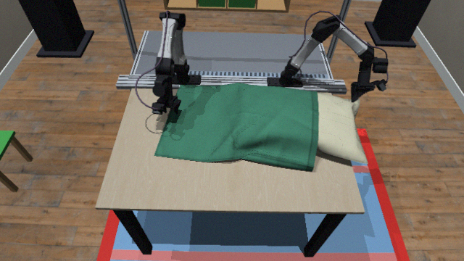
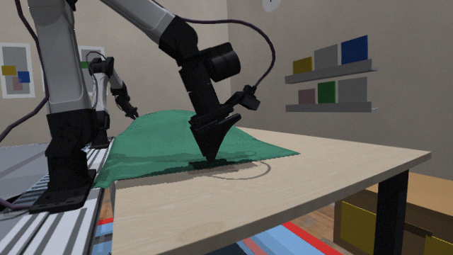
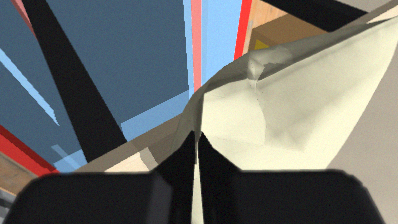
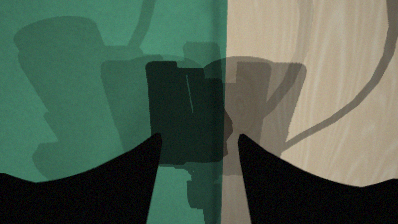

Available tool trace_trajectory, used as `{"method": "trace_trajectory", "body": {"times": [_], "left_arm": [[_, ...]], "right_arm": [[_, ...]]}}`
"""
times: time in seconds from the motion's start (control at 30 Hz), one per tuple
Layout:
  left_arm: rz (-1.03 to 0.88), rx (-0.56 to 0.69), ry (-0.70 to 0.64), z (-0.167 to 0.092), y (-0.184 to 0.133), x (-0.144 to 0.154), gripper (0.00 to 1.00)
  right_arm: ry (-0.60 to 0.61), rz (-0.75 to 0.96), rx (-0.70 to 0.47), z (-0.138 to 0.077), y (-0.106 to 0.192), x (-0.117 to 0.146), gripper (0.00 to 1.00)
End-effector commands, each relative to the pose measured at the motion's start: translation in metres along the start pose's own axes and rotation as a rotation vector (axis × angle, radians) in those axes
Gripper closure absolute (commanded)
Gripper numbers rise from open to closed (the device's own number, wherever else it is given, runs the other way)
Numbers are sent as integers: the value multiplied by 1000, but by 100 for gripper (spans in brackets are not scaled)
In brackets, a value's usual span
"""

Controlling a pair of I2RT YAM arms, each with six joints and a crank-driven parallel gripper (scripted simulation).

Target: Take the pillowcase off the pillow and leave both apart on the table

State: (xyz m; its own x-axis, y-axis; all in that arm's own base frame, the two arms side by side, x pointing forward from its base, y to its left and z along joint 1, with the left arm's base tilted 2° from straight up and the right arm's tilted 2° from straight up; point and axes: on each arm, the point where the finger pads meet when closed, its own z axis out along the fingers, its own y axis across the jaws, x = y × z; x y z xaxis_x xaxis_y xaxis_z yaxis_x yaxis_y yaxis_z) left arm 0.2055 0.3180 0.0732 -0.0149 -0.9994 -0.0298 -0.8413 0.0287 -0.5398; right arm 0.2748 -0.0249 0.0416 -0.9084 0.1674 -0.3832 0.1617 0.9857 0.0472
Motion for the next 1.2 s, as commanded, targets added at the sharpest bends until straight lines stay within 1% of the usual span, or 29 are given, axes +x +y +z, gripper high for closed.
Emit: {"method": "trace_trajectory", "body": {"times": [0.0,0.07,0.13,0.17,0.23,0.27,0.3,0.33,0.37,0.43,0.57,0.7,0.73,0.8,0.83,0.87,0.93,1.17], "left_arm": [[39,10,-11,4,-5,-1,99],[39,10,-11,4,-5,-1,99],[39,10,-11,4,-5,-1,99],[39,10,-11,4,-5,-1,99],[39,10,-11,4,-5,-1,99],[39,10,-11,4,-5,-1,99],[39,10,-11,4,-5,-1,99],[39,10,-11,4,-5,-1,99],[39,10,-11,4,-5,-1,99],[39,10,-11,4,-5,-1,99],[39,10,-11,4,-5,-1,99],[39,10,-11,4,-5,-1,99],[39,10,-11,4,-5,-1,99],[39,10,-11,4,-5,-1,99],[39,10,-11,4,-5,-1,99],[39,10,-11,4,-5,-1,99],[39,10,-11,4,-5,-1,99],[39,10,-11,4,-5,-1,99]], "right_arm": [[-17,-5,1,0,2,2,37],[-26,-3,1,-1,1,1,37],[-8,-4,3,3,2,5,37],[29,-6,4,2,1,14,37],[29,-6,4,2,1,14,37],[-1,-4,1,4,1,7,37],[-2,-5,3,6,2,7,37],[7,-4,3,5,2,9,37],[57,-7,-2,8,1,19,37],[59,-7,-3,9,1,21,37],[28,-10,-10,12,2,13,37],[25,-11,-10,12,2,12,37],[57,-7,-6,11,1,19,37],[57,-7,-6,11,1,19,37],[13,-9,-7,9,2,7,37],[29,-13,-11,14,2,13,37],[38,-13,-11,14,2,15,37],[32,-17,-12,15,3,14,37]]}}
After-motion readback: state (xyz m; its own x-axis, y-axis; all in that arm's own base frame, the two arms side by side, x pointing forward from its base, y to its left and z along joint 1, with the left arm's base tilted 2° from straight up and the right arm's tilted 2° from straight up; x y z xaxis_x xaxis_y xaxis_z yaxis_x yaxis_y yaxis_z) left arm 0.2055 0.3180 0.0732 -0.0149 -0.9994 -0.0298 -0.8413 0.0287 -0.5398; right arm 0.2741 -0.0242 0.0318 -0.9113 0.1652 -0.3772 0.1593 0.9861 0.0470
